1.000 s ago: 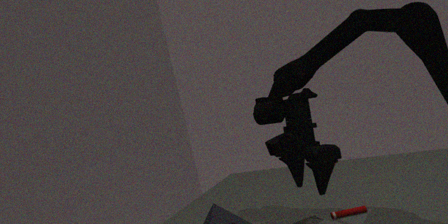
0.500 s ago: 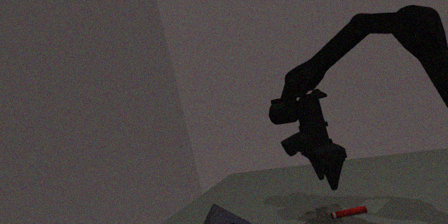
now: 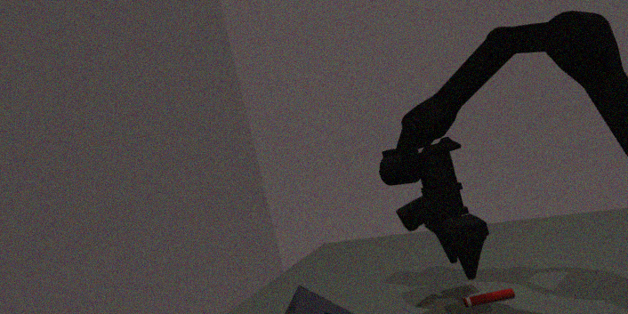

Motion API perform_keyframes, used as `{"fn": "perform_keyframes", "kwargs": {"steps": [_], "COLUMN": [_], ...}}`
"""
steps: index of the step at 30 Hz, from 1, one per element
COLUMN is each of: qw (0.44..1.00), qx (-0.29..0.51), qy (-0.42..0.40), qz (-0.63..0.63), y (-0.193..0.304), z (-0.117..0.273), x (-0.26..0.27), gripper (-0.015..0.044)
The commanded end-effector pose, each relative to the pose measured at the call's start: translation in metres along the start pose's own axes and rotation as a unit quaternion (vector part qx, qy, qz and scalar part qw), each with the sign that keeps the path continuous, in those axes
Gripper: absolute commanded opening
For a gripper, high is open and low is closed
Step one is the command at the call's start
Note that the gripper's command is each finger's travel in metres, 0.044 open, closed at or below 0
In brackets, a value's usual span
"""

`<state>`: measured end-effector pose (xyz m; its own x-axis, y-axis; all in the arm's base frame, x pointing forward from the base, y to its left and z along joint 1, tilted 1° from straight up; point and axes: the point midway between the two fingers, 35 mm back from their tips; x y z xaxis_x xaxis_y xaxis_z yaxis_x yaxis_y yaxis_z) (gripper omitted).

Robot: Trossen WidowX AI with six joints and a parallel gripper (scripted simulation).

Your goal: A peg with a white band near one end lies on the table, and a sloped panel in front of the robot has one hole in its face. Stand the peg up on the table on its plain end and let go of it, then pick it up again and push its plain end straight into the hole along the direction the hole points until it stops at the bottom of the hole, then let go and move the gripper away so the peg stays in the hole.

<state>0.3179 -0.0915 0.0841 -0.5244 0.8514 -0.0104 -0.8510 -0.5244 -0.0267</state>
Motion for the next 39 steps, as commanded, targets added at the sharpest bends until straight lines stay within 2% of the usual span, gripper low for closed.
{"fn": "perform_keyframes", "kwargs": {"steps": [1,32,39], "qw": [1.000,1.000,1.000], "qx": [0.002,0.002,0.002], "qy": [0.001,0.000,0.000], "qz": [-0.004,-0.004,-0.004], "y": [0.001,0.002,0.002], "z": [-0.007,-0.054,-0.054], "x": [0.000,0.002,0.002], "gripper": [0.0440,0.0440,0.0256]}}
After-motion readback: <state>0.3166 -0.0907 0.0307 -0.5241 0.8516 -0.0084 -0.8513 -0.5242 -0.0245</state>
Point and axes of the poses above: the point midway between the two fingers, 35 mm back from their tips, its own z axis back along the fingers, its own x axis across the jaws, y = z × x, and after that the axes turned 1 degree about z, right-handed
